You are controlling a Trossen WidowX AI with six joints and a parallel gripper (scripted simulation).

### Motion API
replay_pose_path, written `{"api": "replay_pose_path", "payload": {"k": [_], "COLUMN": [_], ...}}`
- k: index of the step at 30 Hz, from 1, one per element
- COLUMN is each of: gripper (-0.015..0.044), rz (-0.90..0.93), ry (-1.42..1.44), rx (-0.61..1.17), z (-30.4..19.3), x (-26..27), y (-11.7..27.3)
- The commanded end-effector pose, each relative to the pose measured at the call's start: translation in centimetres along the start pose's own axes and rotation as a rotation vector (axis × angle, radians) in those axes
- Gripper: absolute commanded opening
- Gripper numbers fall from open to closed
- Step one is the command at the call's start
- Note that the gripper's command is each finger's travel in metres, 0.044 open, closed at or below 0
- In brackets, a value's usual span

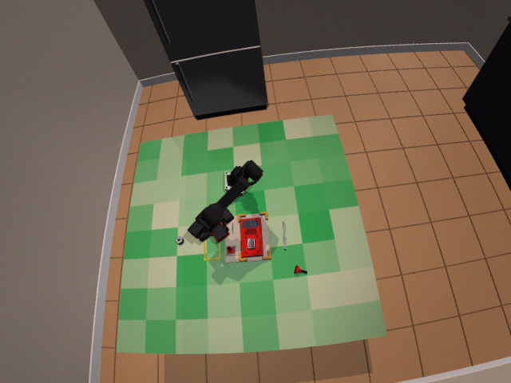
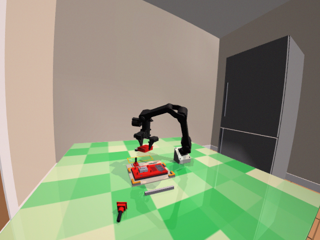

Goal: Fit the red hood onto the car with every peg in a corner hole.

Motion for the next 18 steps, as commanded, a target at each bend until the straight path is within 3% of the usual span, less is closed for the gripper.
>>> {"api": "replay_pose_path", "payload": {"k": [1, 18], "gripper": [0.0000, 0.0000], "rz": [-0.007, -0.021], "ry": [-0.050, -0.309], "rx": [0.000, 0.027], "z": [1.4, 7.3], "x": [0.6, 4.3], "y": [0.3, 0.6]}}
Point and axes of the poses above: the point midway between the two fingers, 35 mm back from their tips, its own y axis back along the fingers, its own x axis across the jaws, z = x × y, the point moved 3 cm from there along y, back along the fingers, and after that the axes turned 2 degrees about -y, right-handed, at the moved point
